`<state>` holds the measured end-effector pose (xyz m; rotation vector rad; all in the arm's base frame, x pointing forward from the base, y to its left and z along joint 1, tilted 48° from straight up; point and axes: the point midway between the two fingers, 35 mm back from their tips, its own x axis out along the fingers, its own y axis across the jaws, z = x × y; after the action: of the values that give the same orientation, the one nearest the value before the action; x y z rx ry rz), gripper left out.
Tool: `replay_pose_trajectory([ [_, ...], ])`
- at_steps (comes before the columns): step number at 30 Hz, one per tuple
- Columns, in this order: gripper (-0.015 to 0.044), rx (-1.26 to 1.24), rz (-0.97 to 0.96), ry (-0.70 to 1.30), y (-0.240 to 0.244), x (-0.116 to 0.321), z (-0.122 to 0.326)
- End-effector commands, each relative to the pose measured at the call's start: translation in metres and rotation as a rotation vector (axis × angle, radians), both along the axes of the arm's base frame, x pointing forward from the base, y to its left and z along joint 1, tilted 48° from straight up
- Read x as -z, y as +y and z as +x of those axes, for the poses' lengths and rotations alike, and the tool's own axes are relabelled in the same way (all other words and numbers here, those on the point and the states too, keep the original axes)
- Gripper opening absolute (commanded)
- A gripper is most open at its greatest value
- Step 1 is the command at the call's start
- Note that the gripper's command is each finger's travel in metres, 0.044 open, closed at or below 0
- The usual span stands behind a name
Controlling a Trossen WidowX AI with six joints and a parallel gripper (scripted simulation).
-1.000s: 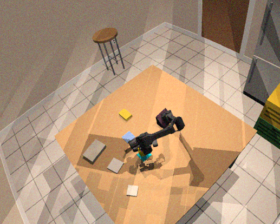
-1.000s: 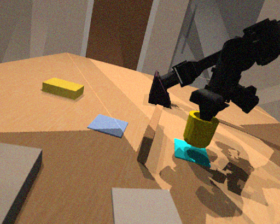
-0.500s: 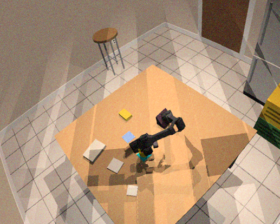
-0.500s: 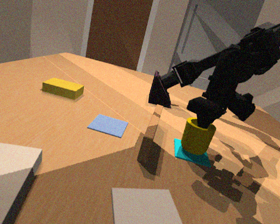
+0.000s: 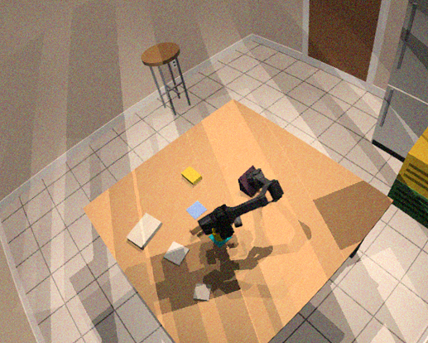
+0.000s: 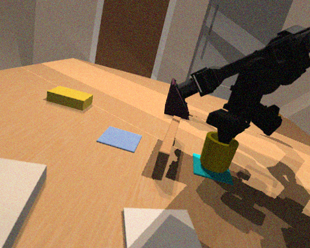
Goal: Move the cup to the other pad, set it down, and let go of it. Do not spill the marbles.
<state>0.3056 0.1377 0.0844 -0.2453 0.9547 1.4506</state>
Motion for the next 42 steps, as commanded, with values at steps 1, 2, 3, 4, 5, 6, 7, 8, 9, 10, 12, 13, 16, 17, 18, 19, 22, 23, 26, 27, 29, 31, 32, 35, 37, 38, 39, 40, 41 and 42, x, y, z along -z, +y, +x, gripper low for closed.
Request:
replay_pose_trajectory([
  [1,0.0026,0.0,0.0,-0.001,-0.001,0.0,0.0],
  [2,0.0053,0.0,0.0,-0.001,-0.001,0.0,0.0],
  [3,0.0079,0.0,0.0,-0.001,-0.001,0.0,0.0],
  [4,0.0105,0.0,0.0,-0.001,-0.001,0.0,0.0],
  [5,0.0131,0.0,0.0,-0.001,-0.001,0.0,0.0],
  [6,0.0146,0.0,0.0,-0.001,-0.001,0.0,0.0],
  [7,0.0146,0.0,0.0,-0.001,-0.001,0.0,0.0],
  [8,0.0146,0.0,0.0,-0.001,-0.001,0.0,0.0],
  [9,0.0146,0.0,0.0,-0.001,-0.001,0.0,0.0],
  [10,0.0146,0.0,0.0,-0.001,-0.001,0.0,0.0],
  [12,0.0146,0.0,0.0,-0.001,-0.001,-0.001,0.0],
  [13,0.0146,0.0,0.0,-0.001,-0.001,-0.001,0.001],
  [16,0.0146,0.0,0.0,-0.001,-0.004,-0.003,0.001],
  [17,0.0146,0.0,0.0,-0.001,-0.005,-0.004,0.002],
  [18,0.0146,0.0,0.0,0.0,-0.006,-0.005,0.002],
  [19,0.0146,0.001,-0.001,0.0,-0.007,-0.006,0.002],
  [22,0.0146,0.001,-0.001,0.0,-0.01,-0.008,0.003],
  [23,0.0146,0.001,-0.001,0.0,-0.011,-0.009,0.003],
  [26,0.0146,0.001,-0.001,0.0,-0.013,-0.012,0.004],
  [27,0.0146,0.001,-0.001,0.0,-0.014,-0.013,0.004],
  [29,0.0146,0.001,-0.001,0.0,-0.016,-0.014,0.005],
  [31,0.0146,0.001,-0.001,0.0,-0.018,-0.016,0.005],
  [32,0.0146,0.001,-0.001,0.001,-0.019,-0.017,0.005],
  [35,0.0146,0.001,0.0,0.001,-0.022,-0.02,0.006],
  [37,0.0146,0.002,0.0,0.001,-0.024,-0.021,0.006],
  [38,0.0146,0.002,0.0,0.001,-0.025,-0.022,0.006],
  [39,0.0146,0.002,0.0,0.001,-0.025,-0.023,0.007],
  [40,0.0146,0.002,0.0,0.001,-0.026,-0.024,0.007],
  [41,0.0146,0.002,0.0,0.001,-0.027,-0.025,0.007],
  [42,0.0146,0.002,0.0,0.001,-0.028,-0.026,0.007],
])
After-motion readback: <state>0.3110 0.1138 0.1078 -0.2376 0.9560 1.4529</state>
